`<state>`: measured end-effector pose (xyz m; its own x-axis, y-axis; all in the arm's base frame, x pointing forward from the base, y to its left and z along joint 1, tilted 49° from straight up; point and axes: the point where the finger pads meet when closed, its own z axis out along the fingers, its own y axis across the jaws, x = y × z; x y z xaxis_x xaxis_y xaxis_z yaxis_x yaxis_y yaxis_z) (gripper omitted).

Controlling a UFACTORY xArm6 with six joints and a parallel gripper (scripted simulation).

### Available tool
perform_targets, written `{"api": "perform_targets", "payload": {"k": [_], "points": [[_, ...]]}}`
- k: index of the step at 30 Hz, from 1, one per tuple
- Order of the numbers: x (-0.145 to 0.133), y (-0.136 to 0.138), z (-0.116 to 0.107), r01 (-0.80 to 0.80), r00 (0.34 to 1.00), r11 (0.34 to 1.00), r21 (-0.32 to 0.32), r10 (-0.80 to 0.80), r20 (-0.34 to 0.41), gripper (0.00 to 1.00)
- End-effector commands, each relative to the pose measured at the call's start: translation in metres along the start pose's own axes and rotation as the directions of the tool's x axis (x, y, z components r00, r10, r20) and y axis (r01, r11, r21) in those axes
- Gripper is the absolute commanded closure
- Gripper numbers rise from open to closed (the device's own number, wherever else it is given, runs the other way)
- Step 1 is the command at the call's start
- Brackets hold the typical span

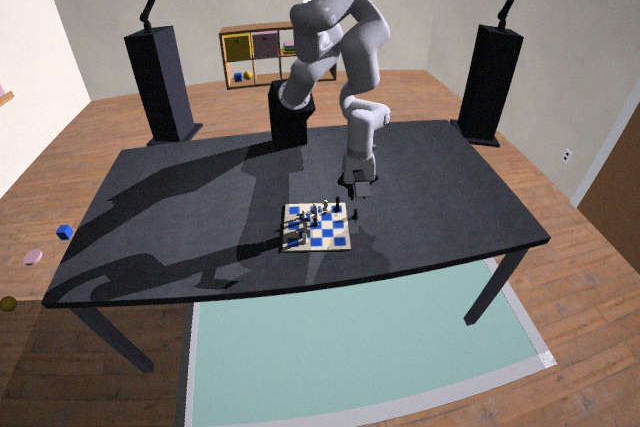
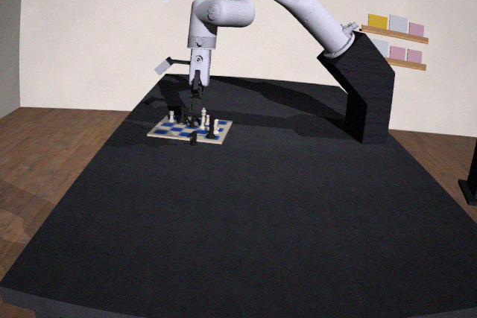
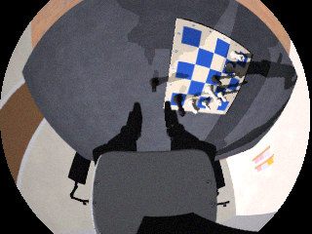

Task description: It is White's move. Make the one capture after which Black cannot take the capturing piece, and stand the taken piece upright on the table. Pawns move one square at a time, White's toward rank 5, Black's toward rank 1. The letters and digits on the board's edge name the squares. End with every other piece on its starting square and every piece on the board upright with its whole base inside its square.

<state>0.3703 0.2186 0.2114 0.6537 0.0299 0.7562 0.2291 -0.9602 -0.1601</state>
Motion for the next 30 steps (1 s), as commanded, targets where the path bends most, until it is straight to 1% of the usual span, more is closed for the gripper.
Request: {"api": "perform_targets", "payload": {"k": [1,6,7,30], "points": [[0.0018,-0.0002,-0.0058,0.002,1.0,1.0,-0.025,-0.002,0.023,0.63],[0.0018,-0.0002,-0.0065,0.002,1.0,1.0,-0.025,-0.002,0.023,0.63],[0.0018,-0.0002,-0.0065,0.002,1.0,1.0,-0.025,-0.002,0.023,0.0],[0.003,0.0015,-0.0061,-0.009,1.0,1.0,-0.025,0.009,0.022,0.0]]}}
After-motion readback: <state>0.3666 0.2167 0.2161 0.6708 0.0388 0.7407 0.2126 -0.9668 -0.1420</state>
